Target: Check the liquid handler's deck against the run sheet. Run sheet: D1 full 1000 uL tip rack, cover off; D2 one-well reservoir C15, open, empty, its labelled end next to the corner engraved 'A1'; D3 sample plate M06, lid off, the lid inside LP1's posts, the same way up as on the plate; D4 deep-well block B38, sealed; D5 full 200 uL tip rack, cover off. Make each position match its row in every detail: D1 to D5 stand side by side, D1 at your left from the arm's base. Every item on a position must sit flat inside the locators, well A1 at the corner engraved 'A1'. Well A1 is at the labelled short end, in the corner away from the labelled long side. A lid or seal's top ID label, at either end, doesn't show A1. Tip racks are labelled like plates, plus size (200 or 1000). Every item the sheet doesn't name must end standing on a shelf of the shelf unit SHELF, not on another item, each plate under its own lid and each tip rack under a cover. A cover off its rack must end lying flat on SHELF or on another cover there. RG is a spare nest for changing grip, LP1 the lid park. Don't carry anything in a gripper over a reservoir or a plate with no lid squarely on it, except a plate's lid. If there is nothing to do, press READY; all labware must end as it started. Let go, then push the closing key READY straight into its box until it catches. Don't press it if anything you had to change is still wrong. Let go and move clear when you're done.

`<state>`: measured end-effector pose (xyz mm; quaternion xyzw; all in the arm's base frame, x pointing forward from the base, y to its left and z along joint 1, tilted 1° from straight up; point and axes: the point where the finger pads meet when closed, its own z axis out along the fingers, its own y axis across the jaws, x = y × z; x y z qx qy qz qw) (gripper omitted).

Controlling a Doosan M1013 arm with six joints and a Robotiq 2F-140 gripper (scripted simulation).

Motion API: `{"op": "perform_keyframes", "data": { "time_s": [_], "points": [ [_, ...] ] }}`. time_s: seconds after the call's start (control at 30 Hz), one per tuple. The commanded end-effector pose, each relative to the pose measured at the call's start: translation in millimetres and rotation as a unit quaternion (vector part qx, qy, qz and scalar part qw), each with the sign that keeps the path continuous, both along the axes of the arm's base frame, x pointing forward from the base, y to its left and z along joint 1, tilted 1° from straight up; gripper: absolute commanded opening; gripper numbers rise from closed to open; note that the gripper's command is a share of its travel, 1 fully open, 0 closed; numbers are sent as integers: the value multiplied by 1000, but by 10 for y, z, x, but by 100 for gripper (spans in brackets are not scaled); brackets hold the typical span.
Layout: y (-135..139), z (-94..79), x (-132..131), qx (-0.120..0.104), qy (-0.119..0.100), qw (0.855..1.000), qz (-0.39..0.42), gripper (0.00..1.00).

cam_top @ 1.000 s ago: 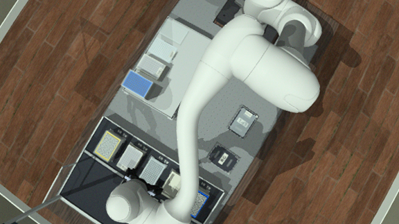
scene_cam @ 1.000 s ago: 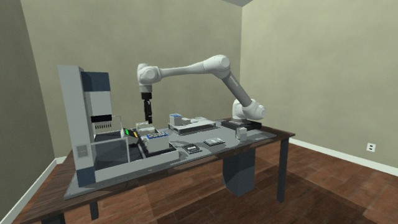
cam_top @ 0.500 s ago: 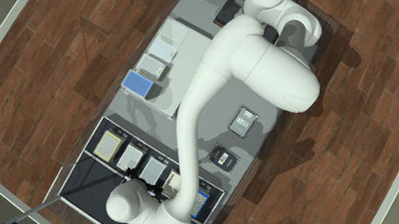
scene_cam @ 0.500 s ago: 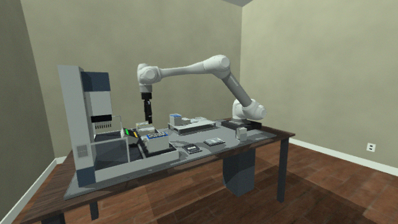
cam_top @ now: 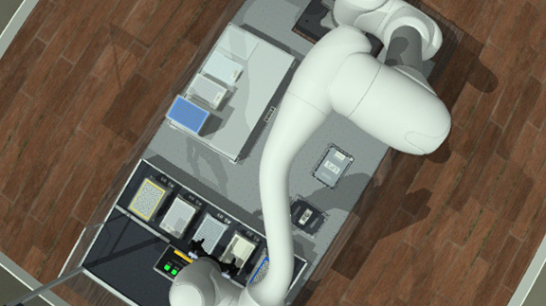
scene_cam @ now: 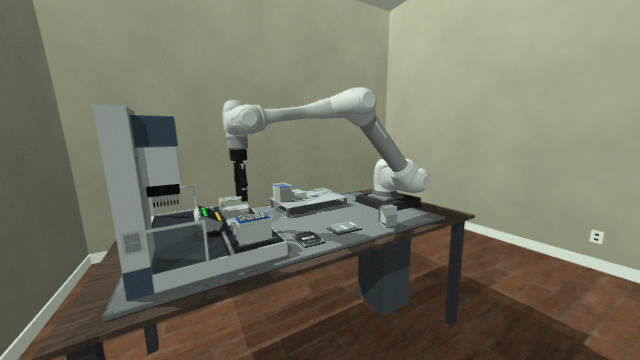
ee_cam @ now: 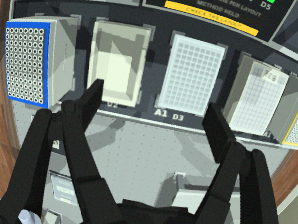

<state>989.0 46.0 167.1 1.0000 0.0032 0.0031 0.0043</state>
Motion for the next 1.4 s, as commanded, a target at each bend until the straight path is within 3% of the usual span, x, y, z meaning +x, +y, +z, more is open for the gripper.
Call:
{"op": "perform_keyframes", "data": {
  "time_s": [0.0, 0.4, 1.37],
  "points": [
    [51, 15, 3, 0, -1, 1000, 0, 79],
    [641, 10, 0, 0, -1, 1000, 0, 79],
    [641, 10, 0, 0, -1, 1000, 0, 79]
  ]
}}
